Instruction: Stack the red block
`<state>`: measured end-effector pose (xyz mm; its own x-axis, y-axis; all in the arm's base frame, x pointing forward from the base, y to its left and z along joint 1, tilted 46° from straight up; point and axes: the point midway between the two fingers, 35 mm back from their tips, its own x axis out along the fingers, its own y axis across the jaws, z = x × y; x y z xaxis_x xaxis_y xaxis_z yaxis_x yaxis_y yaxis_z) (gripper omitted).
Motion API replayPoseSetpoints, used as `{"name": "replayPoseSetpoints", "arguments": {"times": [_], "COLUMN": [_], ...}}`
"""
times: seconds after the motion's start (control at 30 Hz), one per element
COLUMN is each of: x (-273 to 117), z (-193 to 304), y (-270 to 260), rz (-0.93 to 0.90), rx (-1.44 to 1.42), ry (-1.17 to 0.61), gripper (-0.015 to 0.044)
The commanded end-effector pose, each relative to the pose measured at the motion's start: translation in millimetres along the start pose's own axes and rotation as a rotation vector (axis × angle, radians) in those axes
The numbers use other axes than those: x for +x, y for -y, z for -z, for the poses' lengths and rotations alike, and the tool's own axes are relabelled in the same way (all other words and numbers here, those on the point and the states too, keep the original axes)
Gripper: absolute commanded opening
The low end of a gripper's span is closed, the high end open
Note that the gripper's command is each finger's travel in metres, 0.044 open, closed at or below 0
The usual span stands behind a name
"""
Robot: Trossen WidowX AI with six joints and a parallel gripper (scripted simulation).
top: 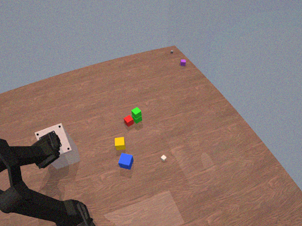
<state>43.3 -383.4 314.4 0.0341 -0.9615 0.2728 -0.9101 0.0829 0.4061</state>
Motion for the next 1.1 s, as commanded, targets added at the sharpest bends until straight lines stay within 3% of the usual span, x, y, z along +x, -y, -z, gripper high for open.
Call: {"name": "replayPoseSetpoints", "arguments": {"times": [0.0,0.17,0.6,0.83,1.07], "x": [0,4,-7,-37,-92], "z": [0,1,6,10,8], "y": [1,27,160,234,307], "rz": [0.002,0.071,0.427,0.639,0.878], "rx": [-0.002,-0.085,-0.488,-0.726,-0.952], "ry": [0.001,0.023,0.05,0.001,-0.111], "gripper": [0.0426,0.044,0.044,0.044,0.044]}}
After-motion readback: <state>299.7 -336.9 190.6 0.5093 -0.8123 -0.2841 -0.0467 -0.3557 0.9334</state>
